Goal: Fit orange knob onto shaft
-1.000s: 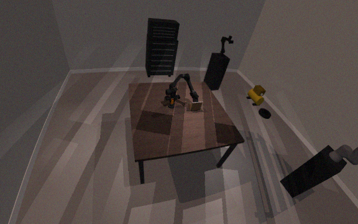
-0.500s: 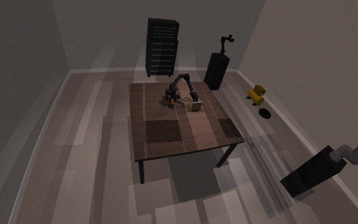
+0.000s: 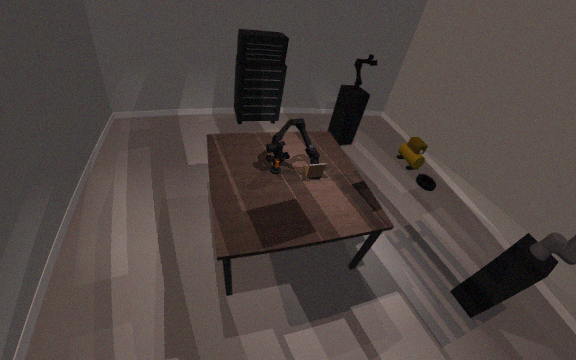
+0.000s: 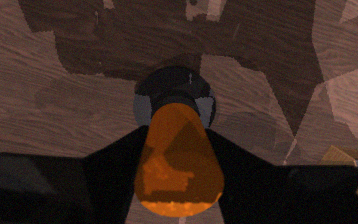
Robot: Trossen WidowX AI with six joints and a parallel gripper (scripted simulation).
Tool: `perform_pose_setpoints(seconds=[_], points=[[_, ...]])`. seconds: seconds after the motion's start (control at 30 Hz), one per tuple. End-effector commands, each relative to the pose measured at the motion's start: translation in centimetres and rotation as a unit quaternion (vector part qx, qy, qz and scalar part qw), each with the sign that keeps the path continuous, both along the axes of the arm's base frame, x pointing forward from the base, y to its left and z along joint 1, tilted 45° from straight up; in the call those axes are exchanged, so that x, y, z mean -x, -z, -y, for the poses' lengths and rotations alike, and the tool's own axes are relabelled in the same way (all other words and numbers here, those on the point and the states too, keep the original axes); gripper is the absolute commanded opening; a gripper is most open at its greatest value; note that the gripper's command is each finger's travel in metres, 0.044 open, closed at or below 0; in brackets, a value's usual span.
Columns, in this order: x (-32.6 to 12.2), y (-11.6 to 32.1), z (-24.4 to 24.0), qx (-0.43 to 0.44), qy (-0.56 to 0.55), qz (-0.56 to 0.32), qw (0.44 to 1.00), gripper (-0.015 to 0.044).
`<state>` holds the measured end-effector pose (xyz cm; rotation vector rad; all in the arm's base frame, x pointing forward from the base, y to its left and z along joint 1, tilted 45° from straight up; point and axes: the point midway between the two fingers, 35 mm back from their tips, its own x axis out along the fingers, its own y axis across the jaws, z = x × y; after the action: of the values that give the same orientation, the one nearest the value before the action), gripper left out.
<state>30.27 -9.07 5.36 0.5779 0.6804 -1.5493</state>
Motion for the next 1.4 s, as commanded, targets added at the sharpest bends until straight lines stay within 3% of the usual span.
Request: perform_pose_setpoints(seconds=[0.0,0.8,1.37], points=[[-0.03,0.17,0.25,0.003,0.013,0.014,1.0,0.0],[0.13,0.8,0.76,0.001,0.017,0.018,1.0,0.0],[0.13,0.8,0.76,0.001,0.017,0.018,1.0,0.044]])
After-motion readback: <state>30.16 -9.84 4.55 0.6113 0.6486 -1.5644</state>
